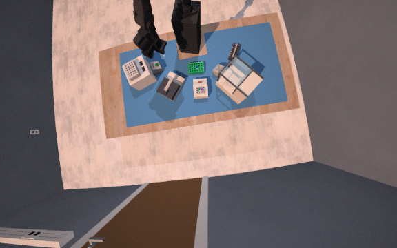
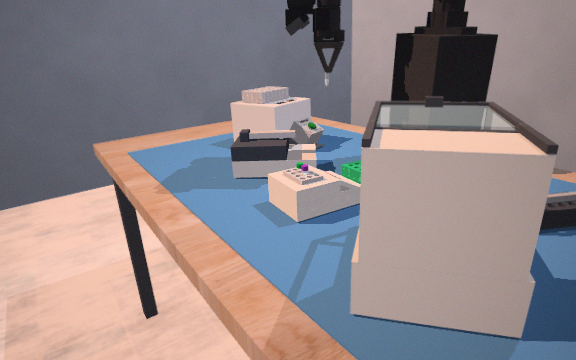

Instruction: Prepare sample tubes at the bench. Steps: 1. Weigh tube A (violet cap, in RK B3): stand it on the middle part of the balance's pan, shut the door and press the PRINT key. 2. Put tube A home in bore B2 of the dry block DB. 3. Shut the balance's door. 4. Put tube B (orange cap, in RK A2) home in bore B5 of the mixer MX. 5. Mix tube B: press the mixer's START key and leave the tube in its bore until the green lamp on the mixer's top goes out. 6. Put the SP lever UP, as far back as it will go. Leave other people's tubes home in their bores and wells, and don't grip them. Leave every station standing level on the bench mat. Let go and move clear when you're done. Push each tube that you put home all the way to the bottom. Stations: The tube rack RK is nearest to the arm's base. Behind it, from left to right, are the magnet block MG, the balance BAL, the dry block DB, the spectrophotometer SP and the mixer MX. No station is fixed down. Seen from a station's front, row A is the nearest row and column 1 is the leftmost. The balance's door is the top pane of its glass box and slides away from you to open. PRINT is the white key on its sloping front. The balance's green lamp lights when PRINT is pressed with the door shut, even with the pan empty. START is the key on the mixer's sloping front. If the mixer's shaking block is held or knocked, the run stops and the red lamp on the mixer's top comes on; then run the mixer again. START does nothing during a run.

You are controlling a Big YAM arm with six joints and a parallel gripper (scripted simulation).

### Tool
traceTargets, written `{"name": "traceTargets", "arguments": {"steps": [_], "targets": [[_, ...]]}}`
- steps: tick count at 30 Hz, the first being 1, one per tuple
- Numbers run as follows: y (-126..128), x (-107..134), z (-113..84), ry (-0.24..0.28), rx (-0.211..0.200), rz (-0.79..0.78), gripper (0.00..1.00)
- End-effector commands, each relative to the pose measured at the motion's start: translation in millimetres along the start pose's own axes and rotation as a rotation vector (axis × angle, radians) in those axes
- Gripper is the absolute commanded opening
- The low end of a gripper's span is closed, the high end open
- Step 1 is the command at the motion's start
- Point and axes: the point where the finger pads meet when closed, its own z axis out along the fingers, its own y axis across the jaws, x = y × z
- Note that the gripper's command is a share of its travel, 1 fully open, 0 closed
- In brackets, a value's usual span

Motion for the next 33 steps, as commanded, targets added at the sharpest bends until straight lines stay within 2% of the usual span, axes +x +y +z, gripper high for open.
{"name": "traceTargets", "arguments": {"steps": [1,2,6,9,11,17,19,22,25,33], "targets": [[-19.9,-22.2,-1.6,-0.002,0.002,0.026,0.09],[-19.9,-22.2,-1.6,-0.002,0.002,0.026,0.09],[-49.6,-39.7,-1.5,-0.001,0.005,0.171,0.09],[-69.8,-51.9,-1.4,-0.002,0.005,0.149,0.09],[-84.5,-60.6,-1.4,-0.001,0.007,0.232,0.09],[-128.3,-86.9,-1.4,-0.001,0.009,0.353,0.09],[-128.3,-86.9,-1.4,-0.001,0.009,0.353,0.09],[-150.3,-100.1,-1.5,0.0,0.011,0.453,0.09],[-172.1,-113.2,-1.6,-0.001,0.012,0.473,0.09],[-230.2,-148.2,-1.9,-0.002,0.015,0.647,0.09]]}}
